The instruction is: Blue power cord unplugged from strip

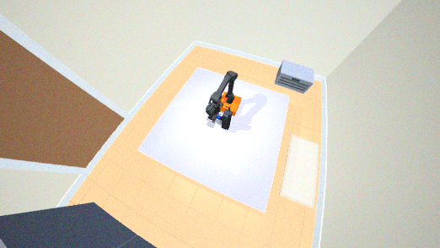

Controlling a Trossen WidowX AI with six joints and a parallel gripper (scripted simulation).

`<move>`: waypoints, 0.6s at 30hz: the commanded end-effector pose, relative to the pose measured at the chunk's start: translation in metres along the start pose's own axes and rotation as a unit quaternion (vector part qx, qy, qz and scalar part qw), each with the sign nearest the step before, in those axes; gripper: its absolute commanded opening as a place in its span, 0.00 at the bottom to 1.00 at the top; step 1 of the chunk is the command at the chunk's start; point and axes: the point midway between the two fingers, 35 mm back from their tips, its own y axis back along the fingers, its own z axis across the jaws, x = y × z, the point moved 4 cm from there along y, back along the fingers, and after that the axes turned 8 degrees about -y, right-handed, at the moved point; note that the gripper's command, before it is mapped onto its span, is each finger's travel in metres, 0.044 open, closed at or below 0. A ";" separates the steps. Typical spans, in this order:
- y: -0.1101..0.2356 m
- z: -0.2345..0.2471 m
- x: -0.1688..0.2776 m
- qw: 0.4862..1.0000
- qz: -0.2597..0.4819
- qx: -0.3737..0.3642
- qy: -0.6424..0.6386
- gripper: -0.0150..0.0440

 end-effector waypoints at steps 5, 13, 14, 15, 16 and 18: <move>0.000 -0.002 0.006 1.000 -0.001 -0.001 -0.001 0.53; -0.011 -0.002 0.006 1.000 -0.001 -0.001 -0.001 0.53; -0.011 -0.002 0.006 1.000 -0.001 -0.001 -0.001 0.53; -0.011 -0.002 0.006 1.000 -0.001 -0.001 -0.001 0.53; -0.011 -0.002 0.006 1.000 -0.001 -0.001 -0.001 0.53; -0.009 -0.002 0.006 1.000 0.000 -0.002 0.001 0.44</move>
